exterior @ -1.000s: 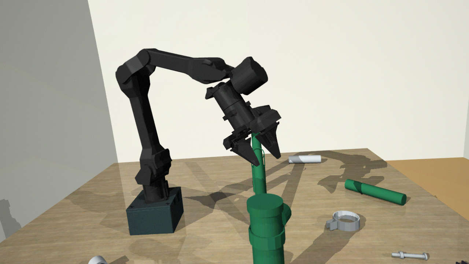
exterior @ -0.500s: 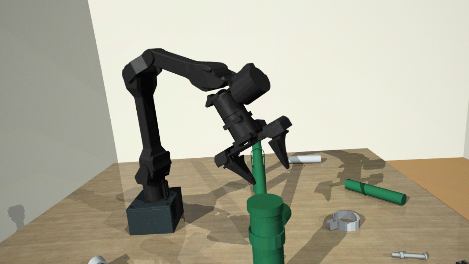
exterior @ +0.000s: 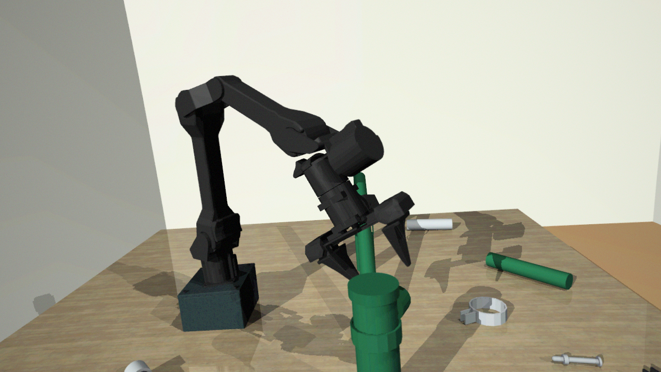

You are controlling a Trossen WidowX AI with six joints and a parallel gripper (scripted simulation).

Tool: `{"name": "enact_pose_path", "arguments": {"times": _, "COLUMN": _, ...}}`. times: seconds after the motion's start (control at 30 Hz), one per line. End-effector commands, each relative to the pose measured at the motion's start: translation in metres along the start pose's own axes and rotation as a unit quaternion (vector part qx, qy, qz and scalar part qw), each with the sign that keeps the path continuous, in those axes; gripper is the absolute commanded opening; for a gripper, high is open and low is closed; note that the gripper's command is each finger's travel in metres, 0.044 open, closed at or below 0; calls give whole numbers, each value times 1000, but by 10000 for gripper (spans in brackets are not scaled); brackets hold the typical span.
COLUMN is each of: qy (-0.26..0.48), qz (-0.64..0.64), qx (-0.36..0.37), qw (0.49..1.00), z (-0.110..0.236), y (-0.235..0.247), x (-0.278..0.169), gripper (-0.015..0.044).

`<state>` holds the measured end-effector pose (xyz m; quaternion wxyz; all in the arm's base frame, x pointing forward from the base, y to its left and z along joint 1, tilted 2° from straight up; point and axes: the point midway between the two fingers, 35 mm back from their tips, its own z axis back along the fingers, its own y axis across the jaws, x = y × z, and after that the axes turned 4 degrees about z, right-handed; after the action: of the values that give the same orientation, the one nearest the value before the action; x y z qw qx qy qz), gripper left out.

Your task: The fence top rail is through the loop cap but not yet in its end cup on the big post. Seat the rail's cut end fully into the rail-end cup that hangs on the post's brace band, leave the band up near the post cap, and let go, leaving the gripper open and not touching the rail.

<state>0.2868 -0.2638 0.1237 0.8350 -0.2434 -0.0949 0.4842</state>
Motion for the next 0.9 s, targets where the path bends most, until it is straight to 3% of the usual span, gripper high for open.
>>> {"name": "enact_pose_path", "arguments": {"times": 0.0, "qy": -2, "qz": 2, "qx": -2, "qw": 1000, "z": -4, "y": 1, "x": 1, "gripper": 440}}
{"name": "enact_pose_path", "arguments": {"times": 0.87, "qy": -2, "qz": 2, "qx": -3, "qw": 1000, "z": -45, "y": -1, "x": 0, "gripper": 440}}
